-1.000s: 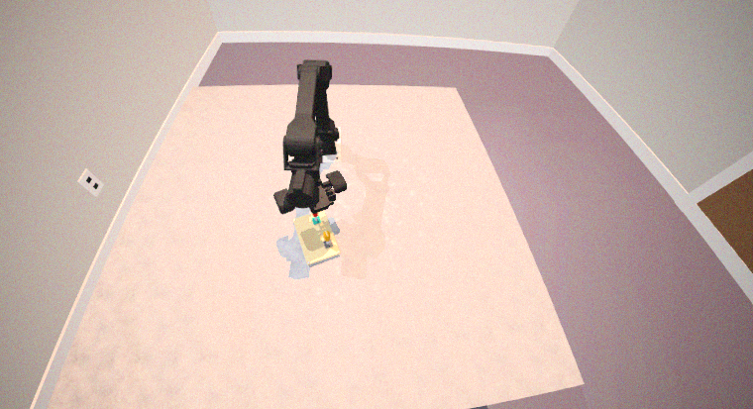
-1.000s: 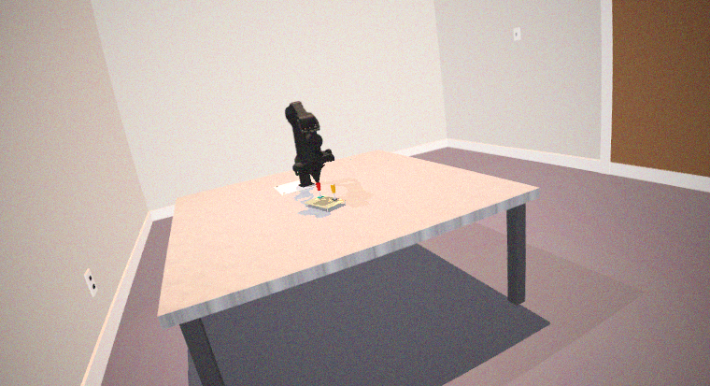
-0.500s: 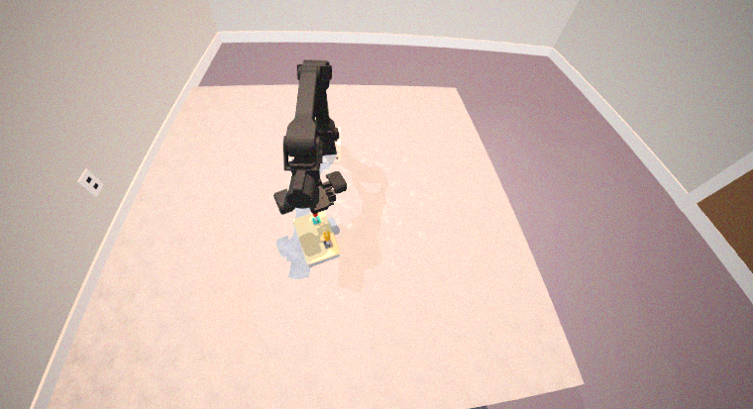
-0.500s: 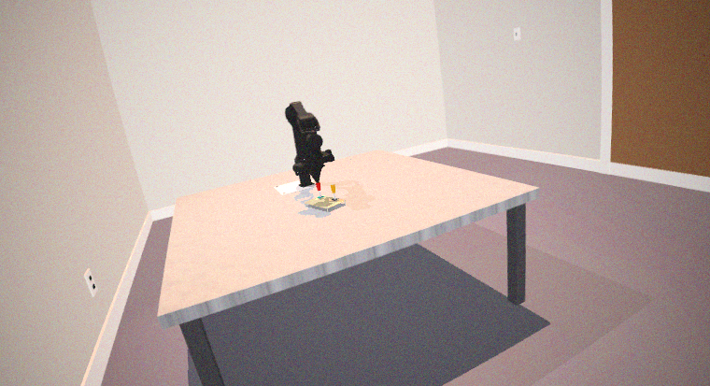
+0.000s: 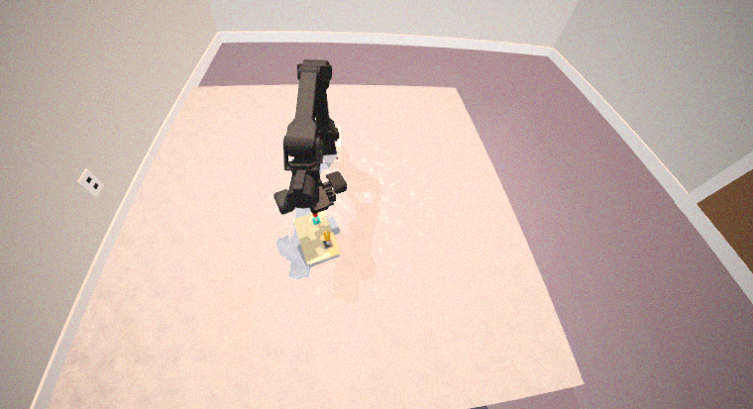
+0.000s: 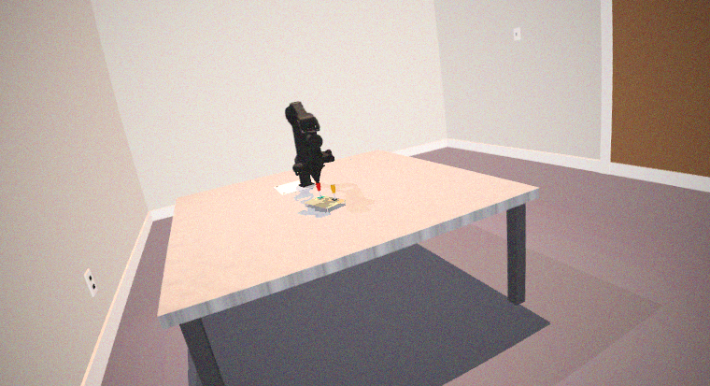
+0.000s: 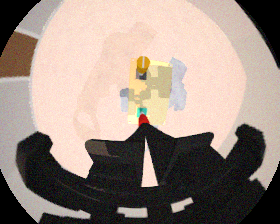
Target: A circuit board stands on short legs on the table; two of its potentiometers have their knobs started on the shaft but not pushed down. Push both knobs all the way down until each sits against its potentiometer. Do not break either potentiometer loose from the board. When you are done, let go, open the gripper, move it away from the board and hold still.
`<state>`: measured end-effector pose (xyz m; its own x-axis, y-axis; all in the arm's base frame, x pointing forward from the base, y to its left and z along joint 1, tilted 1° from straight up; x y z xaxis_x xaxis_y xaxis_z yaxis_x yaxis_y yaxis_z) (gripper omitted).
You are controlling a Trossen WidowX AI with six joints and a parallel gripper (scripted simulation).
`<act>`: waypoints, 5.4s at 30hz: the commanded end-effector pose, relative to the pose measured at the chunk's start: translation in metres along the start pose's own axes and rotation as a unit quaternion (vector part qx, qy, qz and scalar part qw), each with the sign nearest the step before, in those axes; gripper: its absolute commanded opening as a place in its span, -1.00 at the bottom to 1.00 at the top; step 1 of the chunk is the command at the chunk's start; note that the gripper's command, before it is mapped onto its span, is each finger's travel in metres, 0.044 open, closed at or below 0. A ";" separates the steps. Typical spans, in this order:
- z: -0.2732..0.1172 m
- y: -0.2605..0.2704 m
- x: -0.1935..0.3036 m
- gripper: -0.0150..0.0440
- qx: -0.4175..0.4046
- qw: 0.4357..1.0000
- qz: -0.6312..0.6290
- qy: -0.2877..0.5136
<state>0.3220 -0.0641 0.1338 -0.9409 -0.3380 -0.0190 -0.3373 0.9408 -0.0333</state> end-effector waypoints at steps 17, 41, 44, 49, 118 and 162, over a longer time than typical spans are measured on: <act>0.012 0.000 -0.001 -0.49 -0.002 1.000 0.001 -0.001; 0.024 0.000 -0.001 -0.49 -0.002 1.000 0.001 -0.001; 0.027 0.000 -0.001 -0.49 -0.002 1.000 0.001 -0.001; 0.027 0.000 -0.001 -0.49 -0.002 1.000 0.001 -0.001; 0.048 0.001 -0.001 -0.49 -0.002 1.000 0.001 -0.001; 0.051 0.001 -0.001 -0.49 -0.002 1.000 0.001 -0.001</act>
<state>0.3202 -0.0642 0.1045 -0.9405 -0.3364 -0.0472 -0.3342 0.9413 -0.0485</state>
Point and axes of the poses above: the point midway between the two fingers, 35 mm back from their tips, its own z axis out along the fingers, its own y axis across the jaws, x = y × z, the point moved 1 cm from there along -z, back along the fingers, and after that the axes turned 2 degrees about -z, right-handed, at the moved point
